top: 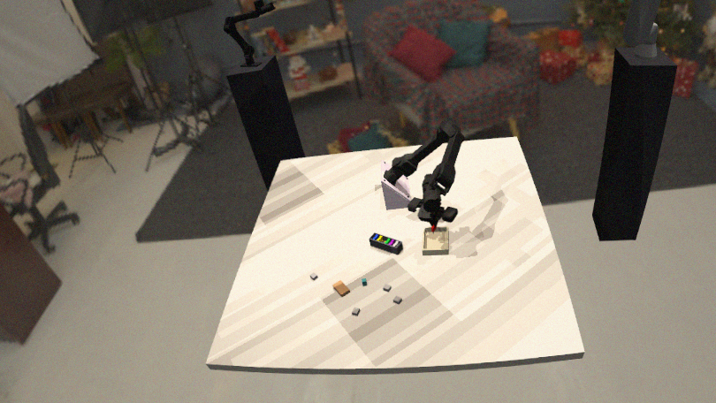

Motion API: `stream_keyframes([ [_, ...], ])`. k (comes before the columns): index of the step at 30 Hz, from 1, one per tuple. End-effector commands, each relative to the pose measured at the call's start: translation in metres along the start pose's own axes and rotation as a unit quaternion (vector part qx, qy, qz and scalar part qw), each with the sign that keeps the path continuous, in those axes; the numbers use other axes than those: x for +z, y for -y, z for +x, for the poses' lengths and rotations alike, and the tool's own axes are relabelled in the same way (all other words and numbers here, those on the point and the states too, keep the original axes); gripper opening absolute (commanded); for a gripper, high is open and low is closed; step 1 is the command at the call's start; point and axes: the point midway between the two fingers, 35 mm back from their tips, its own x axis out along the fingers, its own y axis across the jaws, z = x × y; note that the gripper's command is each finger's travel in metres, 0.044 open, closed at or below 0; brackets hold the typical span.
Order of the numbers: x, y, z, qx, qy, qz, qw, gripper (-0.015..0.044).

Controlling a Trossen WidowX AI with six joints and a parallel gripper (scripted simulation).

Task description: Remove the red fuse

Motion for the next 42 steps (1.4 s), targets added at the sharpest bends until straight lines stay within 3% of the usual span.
stream_keyframes([
  [1, -0.001, -0.001, 0.003, 0.001, 0.0, 0.003, 1.0, 0.0],
  [23, -0.001, -0.001, 0.037, 0.002, 0.0, 0.003, 1.0, 0.0],
  [35, -0.001, -0.002, 0.035, 0.002, 0.0, -0.001, 1.0, 0.0315],
  [39, -0.001, -0.001, 0.001, 0.002, 0.0, 0.003, 1.0, 0.033],
  [42, -0.001, -0.001, -0.002, 0.002, 0.0, 0.003, 1.0, 0.033],
])
